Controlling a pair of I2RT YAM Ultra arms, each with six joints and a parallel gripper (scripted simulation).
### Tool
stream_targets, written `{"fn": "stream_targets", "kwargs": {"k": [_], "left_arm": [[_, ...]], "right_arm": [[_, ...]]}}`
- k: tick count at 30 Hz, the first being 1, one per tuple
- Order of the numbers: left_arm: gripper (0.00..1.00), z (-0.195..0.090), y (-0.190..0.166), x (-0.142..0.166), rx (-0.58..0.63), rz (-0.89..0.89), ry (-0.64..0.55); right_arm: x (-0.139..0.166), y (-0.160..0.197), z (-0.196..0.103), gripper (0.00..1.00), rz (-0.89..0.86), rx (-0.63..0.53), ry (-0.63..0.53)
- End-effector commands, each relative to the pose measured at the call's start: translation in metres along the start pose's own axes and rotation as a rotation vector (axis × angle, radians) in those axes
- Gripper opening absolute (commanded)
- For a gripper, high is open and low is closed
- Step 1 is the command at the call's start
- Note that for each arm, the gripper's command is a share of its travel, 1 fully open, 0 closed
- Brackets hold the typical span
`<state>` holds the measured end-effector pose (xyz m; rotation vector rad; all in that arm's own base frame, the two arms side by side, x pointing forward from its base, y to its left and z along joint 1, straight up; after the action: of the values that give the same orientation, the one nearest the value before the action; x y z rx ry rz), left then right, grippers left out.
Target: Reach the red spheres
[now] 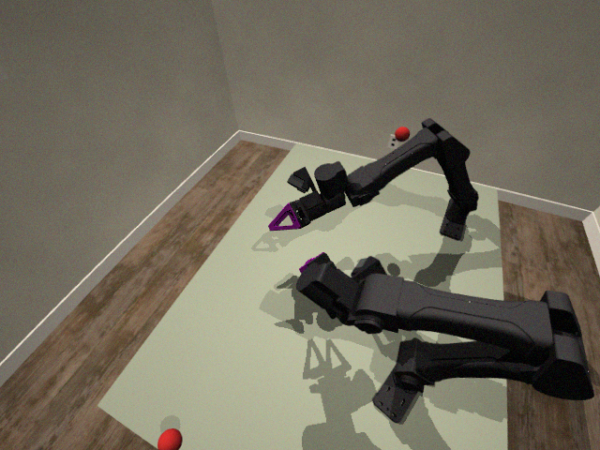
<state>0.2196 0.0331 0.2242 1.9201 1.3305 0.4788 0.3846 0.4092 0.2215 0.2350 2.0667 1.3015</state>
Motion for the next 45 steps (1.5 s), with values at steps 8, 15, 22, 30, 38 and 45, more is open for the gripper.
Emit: {"fn": "stream_targets", "kwargs": {"k": [8,15,22,30,38,45], "left_arm": [[1.00,0.014,0.008,0.074,-0.142,-0.374,0.280],[1.00,0.014,0.005,0.118,-0.271,-0.597,0.433],[1.00,-0.002,-0.010,0.185,-0.466,-0.859,0.587],[1.00,-0.022,-0.031,0.227,-0.715,-1.105,0.714],[1.00,-0.054,-0.065,0.264,-1.017,-1.301,0.781],[1.00,-0.066,-0.086,0.275,-1.287,-1.417,0.804]], "right_arm": [[-0.076,0.039,-0.093,1.00,-0.195,0.021,-0.053],[-0.101,0.043,-0.147,1.00,-0.299,0.068,-0.060],[-0.120,0.043,-0.230,1.00,-0.450,0.139,-0.060],[-0.119,0.037,-0.298,1.00,-0.570,0.196,-0.051],[-0.101,0.026,-0.367,1.00,-0.698,0.257,-0.033],[-0.086,0.018,-0.399,1.00,-0.763,0.288,-0.020]]}}
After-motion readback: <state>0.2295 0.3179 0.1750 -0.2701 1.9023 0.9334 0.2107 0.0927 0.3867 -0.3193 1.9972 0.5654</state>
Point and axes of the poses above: on each arm, the point where the finger pads meet when closed, its own z axis out along the fingers, its own y axis across the jaws, x = y × z, the point moved 10 cm from there along -z, back along the fingers, and after that the axes turned 10 degrees about z, right-handed, at the moved point
